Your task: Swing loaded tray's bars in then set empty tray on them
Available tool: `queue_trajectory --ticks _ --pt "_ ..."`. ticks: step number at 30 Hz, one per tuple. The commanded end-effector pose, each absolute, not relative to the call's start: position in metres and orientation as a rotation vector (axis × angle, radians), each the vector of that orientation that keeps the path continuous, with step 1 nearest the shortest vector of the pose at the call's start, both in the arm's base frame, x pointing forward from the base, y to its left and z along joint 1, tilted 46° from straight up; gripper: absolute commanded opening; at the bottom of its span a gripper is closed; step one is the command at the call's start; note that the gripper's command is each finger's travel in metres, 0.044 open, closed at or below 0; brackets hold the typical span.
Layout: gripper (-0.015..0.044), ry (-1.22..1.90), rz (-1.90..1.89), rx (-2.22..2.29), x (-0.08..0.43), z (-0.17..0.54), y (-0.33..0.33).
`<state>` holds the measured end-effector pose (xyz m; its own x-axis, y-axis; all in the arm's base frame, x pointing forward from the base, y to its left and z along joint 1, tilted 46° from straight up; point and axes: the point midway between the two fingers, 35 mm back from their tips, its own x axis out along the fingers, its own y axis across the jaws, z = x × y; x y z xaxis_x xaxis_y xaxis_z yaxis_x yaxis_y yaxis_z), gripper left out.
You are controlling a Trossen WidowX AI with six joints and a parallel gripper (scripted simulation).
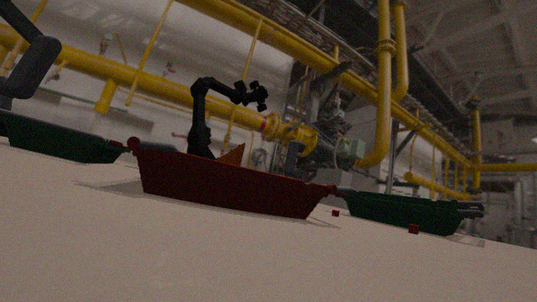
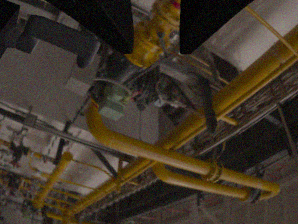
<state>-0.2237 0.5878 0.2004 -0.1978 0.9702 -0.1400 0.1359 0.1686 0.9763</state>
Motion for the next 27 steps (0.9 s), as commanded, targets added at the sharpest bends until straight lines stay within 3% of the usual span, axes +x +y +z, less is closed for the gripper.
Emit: queue_trajectory --ticks 1,14,27 --pt "0.0090 1.466 1.054 1.057 -0.172 0.171 0.607" --pt "0.0090 1.196 0.672 0.839 0.019 0.085 0.618" --pt "0.0090 1.054 0.245 0.508 0.202 0.000 0.547"
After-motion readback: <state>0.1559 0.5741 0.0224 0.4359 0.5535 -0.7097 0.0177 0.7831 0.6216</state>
